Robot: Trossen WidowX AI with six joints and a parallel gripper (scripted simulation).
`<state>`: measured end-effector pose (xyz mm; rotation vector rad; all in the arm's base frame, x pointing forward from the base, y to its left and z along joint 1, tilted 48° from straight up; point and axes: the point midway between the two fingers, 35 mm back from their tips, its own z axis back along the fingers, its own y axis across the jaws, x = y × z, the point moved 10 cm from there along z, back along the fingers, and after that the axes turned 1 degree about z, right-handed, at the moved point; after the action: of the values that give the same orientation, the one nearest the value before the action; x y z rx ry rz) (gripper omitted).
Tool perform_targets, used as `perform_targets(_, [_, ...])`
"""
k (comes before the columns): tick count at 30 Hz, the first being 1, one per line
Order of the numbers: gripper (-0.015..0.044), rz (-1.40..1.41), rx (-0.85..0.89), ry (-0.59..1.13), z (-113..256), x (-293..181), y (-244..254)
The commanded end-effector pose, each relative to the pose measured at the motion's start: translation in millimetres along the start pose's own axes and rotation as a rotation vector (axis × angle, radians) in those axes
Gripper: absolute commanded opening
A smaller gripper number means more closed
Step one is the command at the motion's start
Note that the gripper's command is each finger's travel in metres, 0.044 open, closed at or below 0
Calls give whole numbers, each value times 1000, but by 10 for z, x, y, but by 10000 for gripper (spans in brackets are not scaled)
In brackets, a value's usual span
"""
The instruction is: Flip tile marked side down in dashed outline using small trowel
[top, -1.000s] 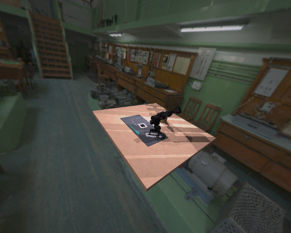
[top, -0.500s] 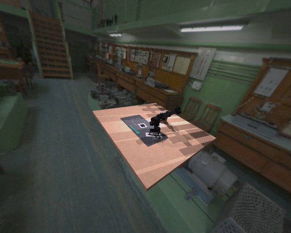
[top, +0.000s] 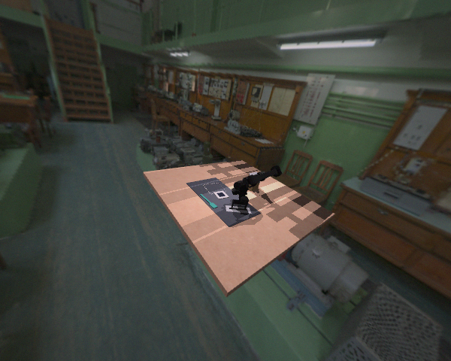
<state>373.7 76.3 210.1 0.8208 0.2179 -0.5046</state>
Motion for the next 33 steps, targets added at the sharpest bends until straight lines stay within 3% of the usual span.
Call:
perform_targets(1, [130,-1,0,-1,-3,1,0])
perform_targets(8, [130,19,0,-1,-3,1,0])
perform_targets(33, [130,764,0,-1,-3,1,0])
